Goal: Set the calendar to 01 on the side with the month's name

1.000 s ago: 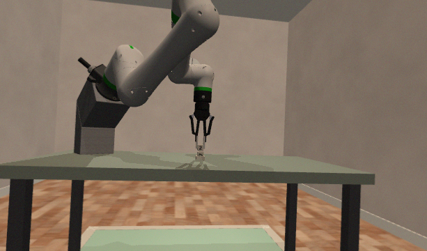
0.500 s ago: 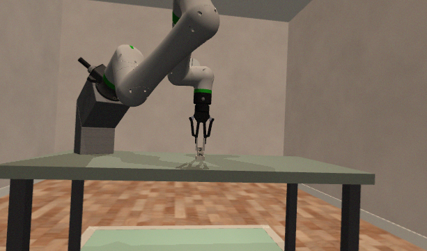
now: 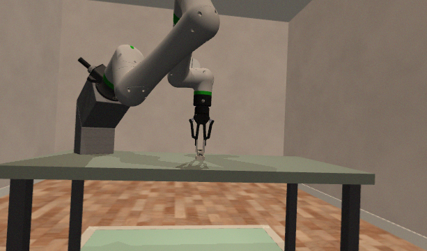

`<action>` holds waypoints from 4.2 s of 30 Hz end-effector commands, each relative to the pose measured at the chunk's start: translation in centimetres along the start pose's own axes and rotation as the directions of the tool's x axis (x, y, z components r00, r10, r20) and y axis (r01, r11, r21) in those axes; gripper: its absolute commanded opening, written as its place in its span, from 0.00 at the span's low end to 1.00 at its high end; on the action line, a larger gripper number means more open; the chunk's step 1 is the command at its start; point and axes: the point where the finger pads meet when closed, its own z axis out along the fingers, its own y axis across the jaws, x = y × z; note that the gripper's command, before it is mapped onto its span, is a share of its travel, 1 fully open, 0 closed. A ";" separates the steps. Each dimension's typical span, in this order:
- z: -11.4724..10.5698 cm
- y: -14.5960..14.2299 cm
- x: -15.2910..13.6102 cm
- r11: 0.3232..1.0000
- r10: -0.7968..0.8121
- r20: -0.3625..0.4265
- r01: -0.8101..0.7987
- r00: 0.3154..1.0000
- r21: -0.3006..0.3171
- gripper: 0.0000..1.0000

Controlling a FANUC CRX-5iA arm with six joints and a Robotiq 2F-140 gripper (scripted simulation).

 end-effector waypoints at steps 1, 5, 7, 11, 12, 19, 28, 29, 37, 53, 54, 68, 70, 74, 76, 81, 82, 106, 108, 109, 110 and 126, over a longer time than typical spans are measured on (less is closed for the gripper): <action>0.1 0.0 0.0 1.000 0.000 0.000 0.000 1.000 0.000 0.16; 0.2 0.0 0.0 1.000 0.000 0.000 0.000 1.000 0.000 0.16; 0.2 0.0 0.0 1.000 0.000 0.000 0.000 1.000 0.000 0.16; 0.2 0.0 0.0 1.000 0.000 0.000 0.000 1.000 0.000 0.16; 0.2 0.0 0.0 1.000 0.000 0.000 0.000 1.000 0.000 0.16; 0.2 0.0 0.0 1.000 0.000 0.000 0.000 1.000 0.000 0.16; 0.2 0.0 0.0 1.000 0.000 0.000 0.000 1.000 0.000 0.16; 0.2 0.0 0.0 1.000 0.000 0.000 0.000 1.000 0.000 0.16; 0.3 0.0 0.0 1.000 0.000 0.000 0.000 1.000 0.000 0.16; 0.9 0.0 0.0 1.000 0.000 0.000 0.000 1.000 0.000 0.16; 0.9 0.0 0.0 1.000 0.000 0.000 0.000 1.000 0.000 0.16; 1.2 0.0 0.0 1.000 0.000 0.000 0.000 1.000 0.000 0.16; 1.2 0.0 0.0 1.000 0.000 0.000 0.000 1.000 0.000 0.16; 1.2 0.0 0.0 1.000 0.000 0.000 0.000 1.000 0.000 0.16; 1.2 0.0 0.0 1.000 0.000 0.000 0.000 1.000 0.000 0.16; 1.2 0.0 0.0 1.000 0.000 0.000 0.000 1.000 0.000 0.16; 1.2 0.0 0.0 1.000 0.000 0.000 0.000 1.000 0.000 0.16; 1.2 0.0 0.0 1.000 0.000 0.000 0.000 1.000 0.000 0.16; 1.2 0.0 0.0 1.000 0.000 0.000 0.000 1.000 0.000 0.16; 1.2 0.0 0.0 1.000 0.000 0.000 0.000 1.000 0.000 0.16; 1.2 0.0 0.0 1.000 0.000 0.000 0.000 1.000 0.000 0.16; 1.2 0.0 0.0 1.000 0.000 0.000 0.000 1.000 0.000 0.16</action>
